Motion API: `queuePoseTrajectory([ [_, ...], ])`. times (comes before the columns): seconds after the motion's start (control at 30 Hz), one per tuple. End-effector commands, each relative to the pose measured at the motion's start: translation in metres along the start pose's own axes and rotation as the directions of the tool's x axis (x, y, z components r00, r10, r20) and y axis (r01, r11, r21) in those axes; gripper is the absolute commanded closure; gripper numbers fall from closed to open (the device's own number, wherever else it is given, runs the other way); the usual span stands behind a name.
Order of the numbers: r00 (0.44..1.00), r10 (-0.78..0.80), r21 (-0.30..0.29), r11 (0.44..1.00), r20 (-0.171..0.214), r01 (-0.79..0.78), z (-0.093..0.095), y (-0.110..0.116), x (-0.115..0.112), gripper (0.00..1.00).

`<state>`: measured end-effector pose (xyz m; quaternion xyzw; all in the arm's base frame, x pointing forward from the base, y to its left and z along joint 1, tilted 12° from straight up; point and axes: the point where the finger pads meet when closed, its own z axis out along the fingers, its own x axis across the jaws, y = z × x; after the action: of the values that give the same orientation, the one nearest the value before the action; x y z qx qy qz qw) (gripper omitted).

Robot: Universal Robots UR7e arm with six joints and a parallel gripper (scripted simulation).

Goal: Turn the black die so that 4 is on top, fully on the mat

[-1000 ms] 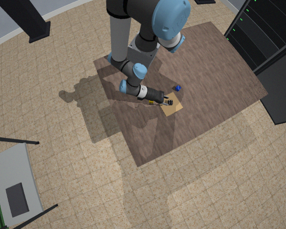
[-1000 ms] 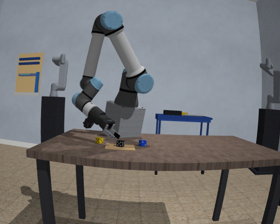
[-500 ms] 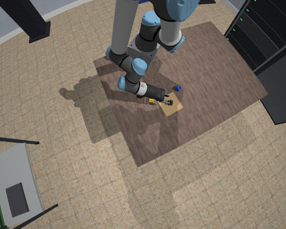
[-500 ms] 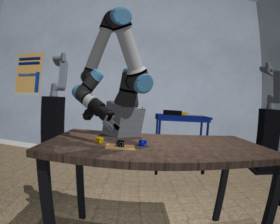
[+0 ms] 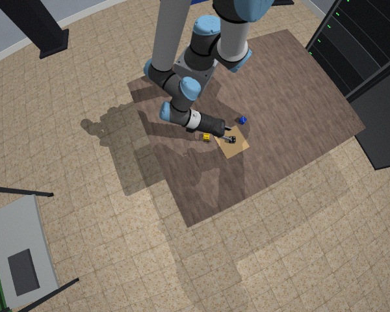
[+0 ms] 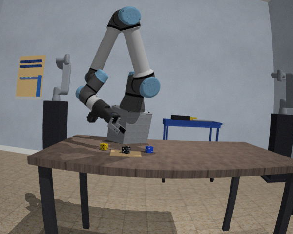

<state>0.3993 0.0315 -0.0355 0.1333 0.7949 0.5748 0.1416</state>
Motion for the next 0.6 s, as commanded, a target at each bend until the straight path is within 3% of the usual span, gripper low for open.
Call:
queuePoseTrajectory([
  [0.0,1.0,0.002,0.022,1.0,-0.002,-0.002,0.001,0.002,0.002,0.13],
  [0.17,1.0,0.002,0.079,0.997,-0.003,-0.002,0.003,0.004,0.002,0.13],
  [0.37,1.0,0.003,0.189,0.982,-0.004,-0.002,0.005,0.009,0.002,0.13],
  [0.43,1.0,0.003,0.189,0.982,-0.004,-0.002,0.005,0.009,0.002,0.13],
  [0.57,1.0,0.003,0.282,0.959,-0.002,-0.002,0.008,0.014,0.002,0.13],
])
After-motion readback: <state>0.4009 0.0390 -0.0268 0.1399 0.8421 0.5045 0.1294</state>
